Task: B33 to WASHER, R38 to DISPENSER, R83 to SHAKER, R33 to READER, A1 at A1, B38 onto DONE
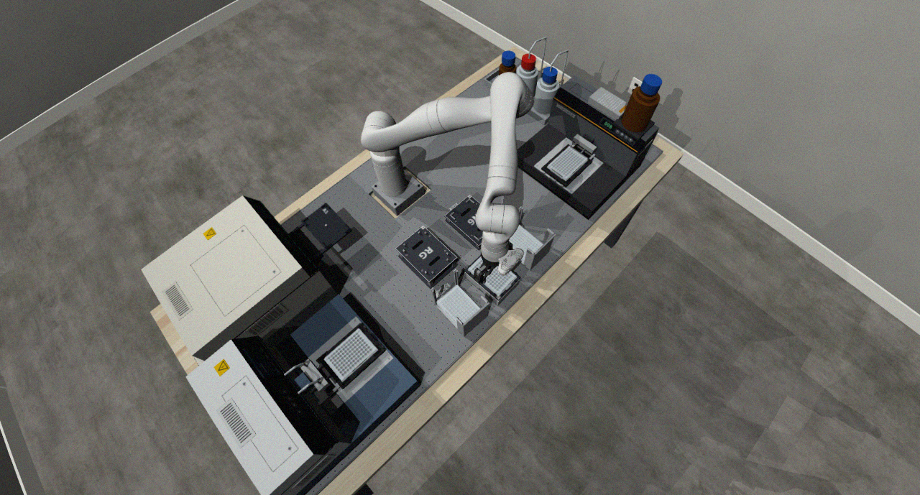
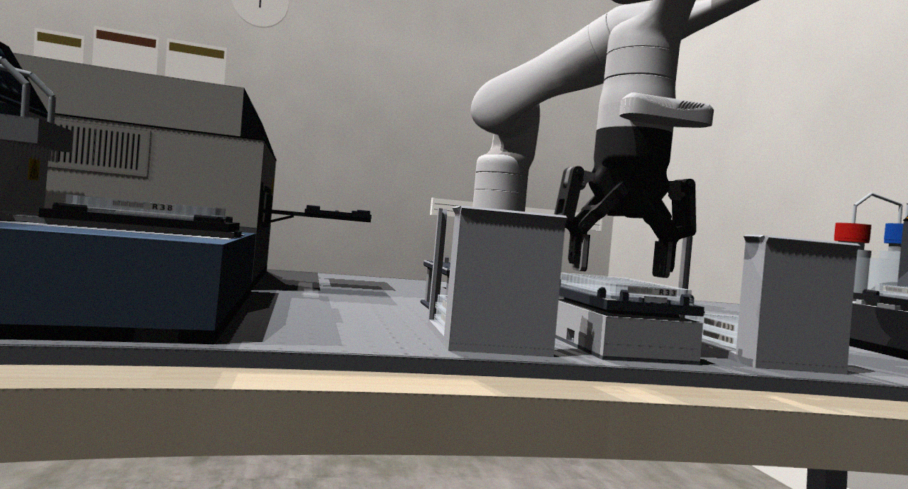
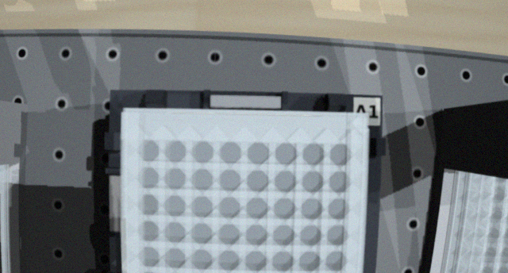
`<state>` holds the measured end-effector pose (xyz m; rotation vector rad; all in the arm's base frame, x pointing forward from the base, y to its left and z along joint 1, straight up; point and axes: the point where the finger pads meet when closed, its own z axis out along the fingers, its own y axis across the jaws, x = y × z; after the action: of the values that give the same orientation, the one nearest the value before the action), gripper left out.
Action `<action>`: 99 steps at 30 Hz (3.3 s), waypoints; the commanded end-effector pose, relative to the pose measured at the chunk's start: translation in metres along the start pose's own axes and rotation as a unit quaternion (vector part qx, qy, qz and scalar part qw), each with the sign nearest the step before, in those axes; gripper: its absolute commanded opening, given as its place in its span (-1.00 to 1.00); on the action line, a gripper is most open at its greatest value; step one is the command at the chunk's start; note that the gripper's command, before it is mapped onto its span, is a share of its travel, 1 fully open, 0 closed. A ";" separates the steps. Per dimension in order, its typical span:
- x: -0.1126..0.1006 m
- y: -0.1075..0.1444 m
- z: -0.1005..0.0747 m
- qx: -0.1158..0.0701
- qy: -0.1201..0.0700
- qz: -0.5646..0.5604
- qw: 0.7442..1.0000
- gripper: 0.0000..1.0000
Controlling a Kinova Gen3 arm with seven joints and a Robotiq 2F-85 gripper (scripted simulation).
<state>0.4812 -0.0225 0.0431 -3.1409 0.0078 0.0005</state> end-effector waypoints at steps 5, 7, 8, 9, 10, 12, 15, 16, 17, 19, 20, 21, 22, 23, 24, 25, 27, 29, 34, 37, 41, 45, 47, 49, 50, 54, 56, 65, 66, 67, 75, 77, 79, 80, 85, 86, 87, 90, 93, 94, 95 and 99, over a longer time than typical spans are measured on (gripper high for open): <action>0.001 0.000 0.001 0.000 0.001 0.000 1.000 1.00; 0.001 0.000 0.001 0.000 0.001 0.000 1.000 1.00; 0.001 0.000 0.002 0.000 0.001 0.000 1.000 1.00; 0.001 0.000 0.002 0.000 0.001 0.000 1.000 1.00; 0.001 0.000 0.002 0.000 0.001 0.000 1.000 1.00; 0.001 0.000 0.003 0.000 0.001 0.000 1.000 1.00; 0.001 0.000 0.004 0.000 0.001 0.000 1.000 1.00; 0.001 0.000 0.004 0.000 0.001 0.000 1.000 1.00; 0.001 0.000 0.005 0.000 0.001 0.000 1.000 1.00; 0.001 0.000 0.005 0.000 0.001 0.000 1.000 1.00; 0.001 0.000 0.006 0.000 0.001 0.000 1.000 1.00; 0.001 0.000 0.006 0.000 0.001 0.000 1.000 1.00; 0.001 0.000 0.006 0.000 0.001 0.000 1.000 1.00; 0.001 0.000 0.006 0.000 0.001 0.000 1.000 1.00; 0.001 0.000 0.006 0.000 0.001 0.000 1.000 1.00; 0.001 0.000 0.007 0.000 0.001 0.000 1.000 1.00; 0.001 0.000 0.007 0.000 0.001 0.000 1.000 1.00; 0.001 0.000 0.008 0.000 0.001 0.000 1.000 1.00; 0.001 0.000 0.010 0.000 0.001 0.000 1.000 1.00; 0.001 0.000 0.011 0.000 0.001 0.000 1.000 1.00; 0.001 0.000 0.011 0.000 0.001 0.000 1.000 1.00; 0.001 0.000 0.011 0.000 0.001 0.000 1.000 1.00; 0.001 0.000 0.011 0.000 0.001 0.000 1.000 1.00; 0.001 0.000 0.011 0.000 0.001 0.000 1.000 1.00; 0.001 0.000 0.011 0.000 0.001 0.000 1.000 1.00; 0.001 0.000 0.011 0.000 0.001 0.000 1.000 1.00; 0.001 0.000 0.011 0.000 0.001 0.000 1.000 1.00; 0.001 0.000 0.011 0.000 0.001 0.000 1.000 0.88; 0.001 0.000 0.011 0.000 0.001 0.000 1.000 0.88; 0.001 0.000 0.011 0.000 0.001 0.000 1.000 0.88; 0.001 0.000 0.011 0.000 0.001 0.000 1.000 0.88; 0.001 0.000 0.011 0.000 0.001 0.000 1.000 0.88; 0.001 0.000 0.011 0.000 0.001 0.000 1.000 0.88; 0.001 0.000 0.011 0.000 0.001 0.000 1.000 0.88; 0.001 0.000 0.011 0.000 0.001 0.000 1.000 0.88; 0.001 0.000 0.011 0.000 0.001 0.000 1.000 0.88; 0.001 0.000 0.011 0.000 0.001 0.000 1.000 0.88; 0.001 0.000 0.011 0.000 0.001 0.000 1.000 0.88; 0.001 0.000 0.011 0.000 0.001 0.000 1.000 0.88; 0.001 0.000 0.011 0.000 0.001 0.000 1.000 0.88; 0.001 0.000 0.011 0.000 0.001 0.000 1.000 0.88; 0.001 0.000 0.011 0.000 0.001 0.000 1.000 0.88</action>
<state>0.4813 -0.0225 0.0316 -3.1409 0.0079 -0.0003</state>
